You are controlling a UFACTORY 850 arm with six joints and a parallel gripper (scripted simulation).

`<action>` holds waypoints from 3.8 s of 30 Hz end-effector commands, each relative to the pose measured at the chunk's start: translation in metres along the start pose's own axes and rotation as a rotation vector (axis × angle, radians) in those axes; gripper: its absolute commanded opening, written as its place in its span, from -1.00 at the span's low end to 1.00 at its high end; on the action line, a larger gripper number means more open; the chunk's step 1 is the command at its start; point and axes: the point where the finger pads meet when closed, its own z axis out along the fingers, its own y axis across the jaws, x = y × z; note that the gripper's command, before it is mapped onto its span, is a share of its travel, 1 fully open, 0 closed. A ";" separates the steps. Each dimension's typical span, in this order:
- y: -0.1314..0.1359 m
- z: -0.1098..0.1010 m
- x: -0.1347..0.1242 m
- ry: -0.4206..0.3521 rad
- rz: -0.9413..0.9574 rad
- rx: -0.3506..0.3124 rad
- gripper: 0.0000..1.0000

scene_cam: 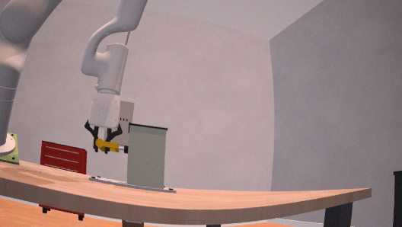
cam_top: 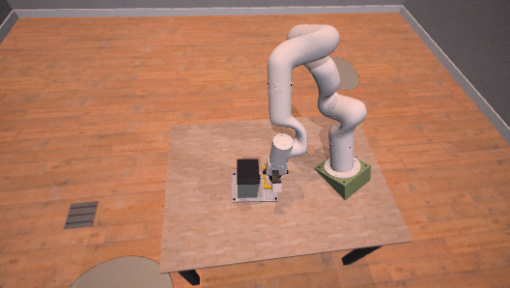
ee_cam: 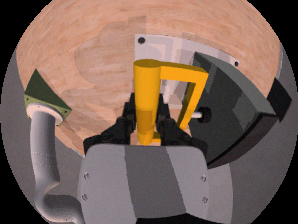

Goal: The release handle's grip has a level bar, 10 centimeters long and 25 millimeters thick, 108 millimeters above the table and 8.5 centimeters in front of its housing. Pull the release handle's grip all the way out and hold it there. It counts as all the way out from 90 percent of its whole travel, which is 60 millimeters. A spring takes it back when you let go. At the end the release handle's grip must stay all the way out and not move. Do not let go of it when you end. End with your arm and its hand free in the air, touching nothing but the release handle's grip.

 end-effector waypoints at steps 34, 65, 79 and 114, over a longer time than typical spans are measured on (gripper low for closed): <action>-0.006 0.000 0.000 0.001 0.000 -0.001 -1.00; -0.057 0.000 0.000 0.001 0.000 -0.001 -1.00; -0.058 0.000 0.000 0.001 0.000 -0.001 -1.00; -0.058 0.000 0.000 0.001 0.000 -0.001 -1.00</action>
